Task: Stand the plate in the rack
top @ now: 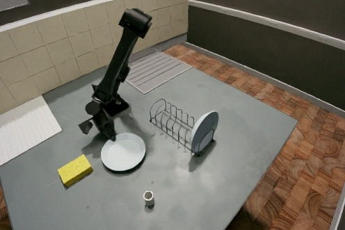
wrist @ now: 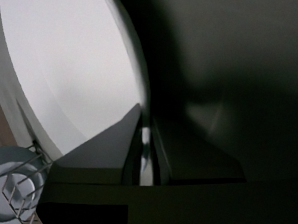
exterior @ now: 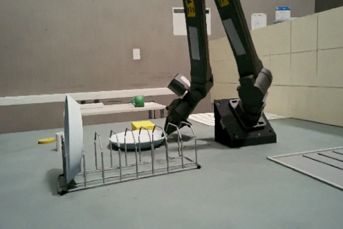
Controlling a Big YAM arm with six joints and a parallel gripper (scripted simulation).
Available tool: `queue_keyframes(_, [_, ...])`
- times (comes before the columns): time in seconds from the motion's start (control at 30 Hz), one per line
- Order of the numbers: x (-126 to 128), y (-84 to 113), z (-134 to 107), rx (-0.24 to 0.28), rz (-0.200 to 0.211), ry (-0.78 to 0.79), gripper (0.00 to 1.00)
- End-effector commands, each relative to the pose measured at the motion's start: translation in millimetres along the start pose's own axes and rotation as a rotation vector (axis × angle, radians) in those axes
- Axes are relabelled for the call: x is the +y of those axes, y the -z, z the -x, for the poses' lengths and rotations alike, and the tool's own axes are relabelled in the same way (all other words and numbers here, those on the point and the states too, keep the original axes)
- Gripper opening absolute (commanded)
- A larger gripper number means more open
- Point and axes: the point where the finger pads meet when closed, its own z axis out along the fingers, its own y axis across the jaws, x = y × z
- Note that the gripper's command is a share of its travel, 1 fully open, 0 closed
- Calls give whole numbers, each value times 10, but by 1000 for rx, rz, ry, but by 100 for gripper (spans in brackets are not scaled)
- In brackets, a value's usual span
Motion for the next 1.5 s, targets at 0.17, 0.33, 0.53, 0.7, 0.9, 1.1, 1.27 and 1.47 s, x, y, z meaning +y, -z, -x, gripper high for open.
queue_keyframes(0.17, [-11, -36, 13, 2, -4, 6, 0])
queue_keyframes(0.33, [-11, -36, 13, 2, -4, 6, 0])
queue_keyframes(0.53, [-11, -36, 13, 2, -4, 6, 0])
queue_keyframes(0.7, [-32, -37, 13, 4, -15, -4, 0])
queue_keyframes(0.9, [106, -18, 53, -5, -1, 32, 0])
queue_keyframes(1.1, [143, -6, 80, -9, -3, 33, 0])
queue_keyframes(1.27, [180, 26, 103, -14, -13, 29, 0])
queue_keyframes(1.47, [232, 57, 109, -15, -42, 31, 0])
